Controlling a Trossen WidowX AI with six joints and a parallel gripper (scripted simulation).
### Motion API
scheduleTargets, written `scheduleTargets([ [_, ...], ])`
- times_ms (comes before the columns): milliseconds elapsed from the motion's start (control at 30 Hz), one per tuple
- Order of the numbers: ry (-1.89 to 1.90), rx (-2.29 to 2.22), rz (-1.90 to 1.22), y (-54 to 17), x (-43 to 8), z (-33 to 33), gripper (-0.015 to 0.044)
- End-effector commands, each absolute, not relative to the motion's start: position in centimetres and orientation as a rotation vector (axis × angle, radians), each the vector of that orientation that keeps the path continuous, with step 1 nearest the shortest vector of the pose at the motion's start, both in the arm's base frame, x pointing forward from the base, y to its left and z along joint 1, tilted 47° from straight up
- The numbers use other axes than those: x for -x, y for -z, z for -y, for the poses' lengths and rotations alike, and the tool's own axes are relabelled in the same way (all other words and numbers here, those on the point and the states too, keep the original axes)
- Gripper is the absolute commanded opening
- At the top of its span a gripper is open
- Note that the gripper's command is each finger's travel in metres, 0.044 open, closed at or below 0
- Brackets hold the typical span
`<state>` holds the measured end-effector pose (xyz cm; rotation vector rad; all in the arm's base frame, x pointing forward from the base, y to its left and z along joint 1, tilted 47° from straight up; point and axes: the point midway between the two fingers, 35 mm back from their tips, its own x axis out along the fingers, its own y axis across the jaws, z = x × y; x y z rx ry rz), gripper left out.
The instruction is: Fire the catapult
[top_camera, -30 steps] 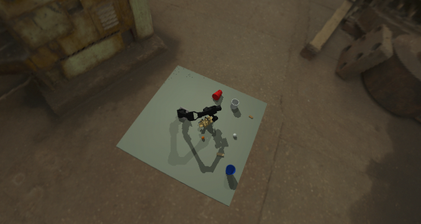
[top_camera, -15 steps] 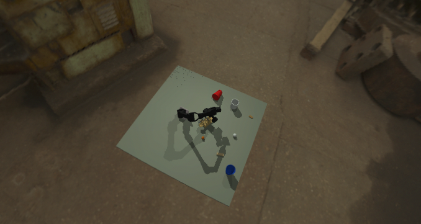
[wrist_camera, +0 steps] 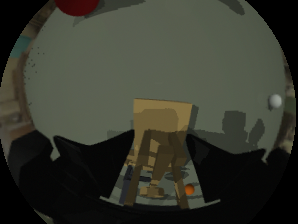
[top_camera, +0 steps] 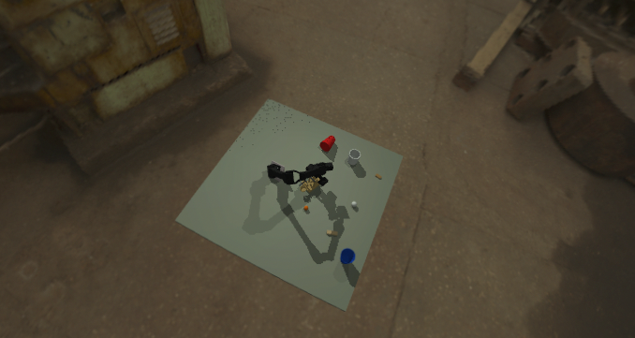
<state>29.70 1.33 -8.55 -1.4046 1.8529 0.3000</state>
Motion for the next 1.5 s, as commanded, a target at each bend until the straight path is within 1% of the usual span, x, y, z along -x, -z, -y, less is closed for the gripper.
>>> scheduleTargets([
  [0, -0.3, 1.404, -1.852, 8.5, -29.7, -1.4, 0.023],
  [133, -0.3, 1.404, -1.852, 8.5, -29.7, -1.4, 0.0125],
  [300, -0.3, 1.404, -1.852, 8.5, -29.7, -1.4, 0.0092],
  [400, -0.301, 1.404, -1.851, 6.9, -30.0, -3.2, 0.0013],
  [433, -0.301, 1.404, -1.851, 5.9, -30.1, -4.2, 0.0],
  [667, -0.282, 1.389, -1.848, 5.5, -30.1, -5.4, 0.0],
  [1133, 0.125, 1.075, -1.769, 14.1, -27.1, -14.0, 0.0],
  [1467, 0.146, 1.059, -1.764, 14.3, -27.1, -14.2, 0.0],
])
